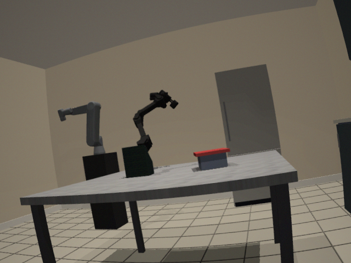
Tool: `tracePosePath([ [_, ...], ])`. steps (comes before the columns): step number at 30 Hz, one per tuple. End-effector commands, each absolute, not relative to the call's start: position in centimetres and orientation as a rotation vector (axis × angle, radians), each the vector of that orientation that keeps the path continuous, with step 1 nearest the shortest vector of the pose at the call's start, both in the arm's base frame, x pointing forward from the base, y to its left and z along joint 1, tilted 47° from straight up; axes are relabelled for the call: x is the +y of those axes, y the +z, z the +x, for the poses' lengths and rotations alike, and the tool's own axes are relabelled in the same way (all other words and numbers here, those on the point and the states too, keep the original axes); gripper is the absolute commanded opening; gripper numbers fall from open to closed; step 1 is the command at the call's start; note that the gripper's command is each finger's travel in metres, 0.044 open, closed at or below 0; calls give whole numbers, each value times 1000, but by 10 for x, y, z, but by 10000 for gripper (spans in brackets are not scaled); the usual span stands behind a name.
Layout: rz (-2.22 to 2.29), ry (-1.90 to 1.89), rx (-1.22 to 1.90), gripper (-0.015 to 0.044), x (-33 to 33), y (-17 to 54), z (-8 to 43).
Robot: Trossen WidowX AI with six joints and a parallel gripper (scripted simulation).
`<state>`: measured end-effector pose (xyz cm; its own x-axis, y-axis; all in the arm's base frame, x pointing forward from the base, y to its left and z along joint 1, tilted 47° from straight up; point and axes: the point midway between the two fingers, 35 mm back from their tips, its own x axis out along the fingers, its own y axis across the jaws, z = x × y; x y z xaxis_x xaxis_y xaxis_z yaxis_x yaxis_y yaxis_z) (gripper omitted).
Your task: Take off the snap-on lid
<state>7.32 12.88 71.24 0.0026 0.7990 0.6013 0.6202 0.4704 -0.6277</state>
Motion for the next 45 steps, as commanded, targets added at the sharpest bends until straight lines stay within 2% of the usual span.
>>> tracePosePath([
  [1,-1225,223,-1692,374,129,712,75],
  [6,-1145,351,-1515,243,127,695,128],
  [7,-1126,385,-1468,235,127,689,142],
  [12,-1045,496,-1289,235,122,665,194],
  [20,-805,620,-848,235,84,592,305],
  [27,-582,666,-557,235,49,522,367],
  [32,-432,676,-392,235,27,477,394],
  [37,-143,685,-131,235,-4,402,423],
  [45,281,637,191,235,-44,300,435],
])
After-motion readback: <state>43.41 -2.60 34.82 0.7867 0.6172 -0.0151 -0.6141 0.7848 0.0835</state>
